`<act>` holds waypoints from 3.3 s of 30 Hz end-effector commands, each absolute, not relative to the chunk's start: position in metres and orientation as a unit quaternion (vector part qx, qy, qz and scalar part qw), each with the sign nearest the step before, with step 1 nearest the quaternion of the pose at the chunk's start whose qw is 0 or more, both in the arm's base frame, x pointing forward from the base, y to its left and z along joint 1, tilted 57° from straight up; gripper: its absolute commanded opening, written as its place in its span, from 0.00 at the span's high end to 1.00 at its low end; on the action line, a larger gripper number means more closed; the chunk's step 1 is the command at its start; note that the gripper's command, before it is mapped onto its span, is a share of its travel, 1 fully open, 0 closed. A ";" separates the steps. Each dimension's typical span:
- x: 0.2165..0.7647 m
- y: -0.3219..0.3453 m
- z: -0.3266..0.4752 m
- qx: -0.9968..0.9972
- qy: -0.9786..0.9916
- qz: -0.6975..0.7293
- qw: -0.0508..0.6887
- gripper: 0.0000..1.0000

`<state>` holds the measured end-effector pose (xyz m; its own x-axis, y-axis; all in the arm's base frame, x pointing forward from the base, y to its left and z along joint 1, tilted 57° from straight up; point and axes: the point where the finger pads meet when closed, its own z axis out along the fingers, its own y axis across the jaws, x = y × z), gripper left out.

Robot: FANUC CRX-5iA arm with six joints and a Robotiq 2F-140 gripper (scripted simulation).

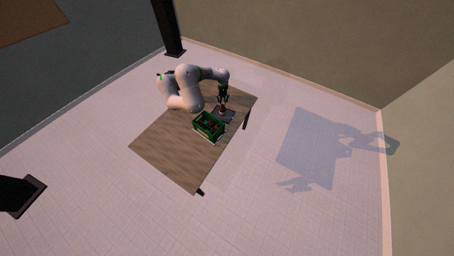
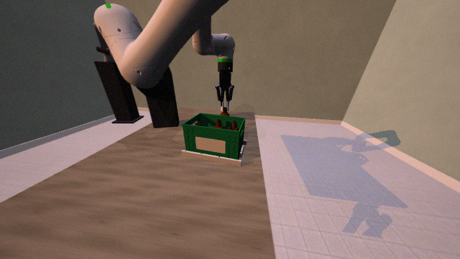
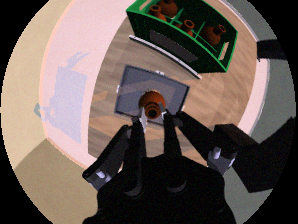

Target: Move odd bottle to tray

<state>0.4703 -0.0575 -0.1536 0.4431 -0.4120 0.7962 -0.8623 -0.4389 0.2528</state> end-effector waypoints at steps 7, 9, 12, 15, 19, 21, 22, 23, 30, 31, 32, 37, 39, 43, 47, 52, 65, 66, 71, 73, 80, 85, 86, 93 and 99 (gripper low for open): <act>0.472 -0.060 -0.156 0.780 -0.408 0.334 0.336 0.90; 0.472 -0.060 -0.156 0.780 -0.408 0.334 0.336 0.90; 0.472 -0.061 -0.157 0.780 -0.408 0.334 0.336 0.90; 0.472 -0.062 -0.157 0.780 -0.408 0.334 0.336 0.90; 0.473 -0.063 -0.158 0.780 -0.408 0.334 0.336 0.90; 0.473 -0.063 -0.158 0.780 -0.408 0.334 0.336 0.90; 0.473 -0.064 -0.158 0.780 -0.408 0.334 0.336 0.90; 0.473 -0.064 -0.158 0.780 -0.408 0.334 0.336 0.90; 0.473 -0.064 -0.159 0.780 -0.408 0.334 0.336 0.90; 0.473 -0.064 -0.159 0.780 -0.408 0.334 0.336 0.90; 0.473 -0.065 -0.159 0.780 -0.408 0.334 0.336 0.90; 0.473 -0.065 -0.159 0.780 -0.408 0.334 0.336 0.90; 0.473 -0.065 -0.159 0.780 -0.408 0.334 0.336 0.90; 0.473 -0.065 -0.159 0.780 -0.408 0.334 0.336 0.90; 0.473 -0.065 -0.159 0.780 -0.408 0.334 0.336 0.90; 0.473 -0.065 -0.159 0.780 -0.408 0.334 0.336 0.90; 0.473 -0.065 -0.159 0.780 -0.408 0.334 0.336 0.90; 0.473 -0.065 -0.159 0.780 -0.408 0.334 0.336 0.90; 0.473 -0.065 -0.159 0.780 -0.408 0.334 0.336 0.90; 0.473 -0.065 -0.159 0.780 -0.408 0.334 0.336 0.90; 0.473 -0.065 -0.159 0.780 -0.408 0.334 0.336 0.00; 0.473 -0.065 -0.159 0.780 -0.408 0.334 0.336 0.00; 0.473 -0.065 -0.159 0.780 -0.408 0.334 0.336 0.00; 0.473 -0.065 -0.159 0.780 -0.408 0.334 0.336 0.00; 0.473 -0.065 -0.159 0.780 -0.408 0.334 0.336 0.00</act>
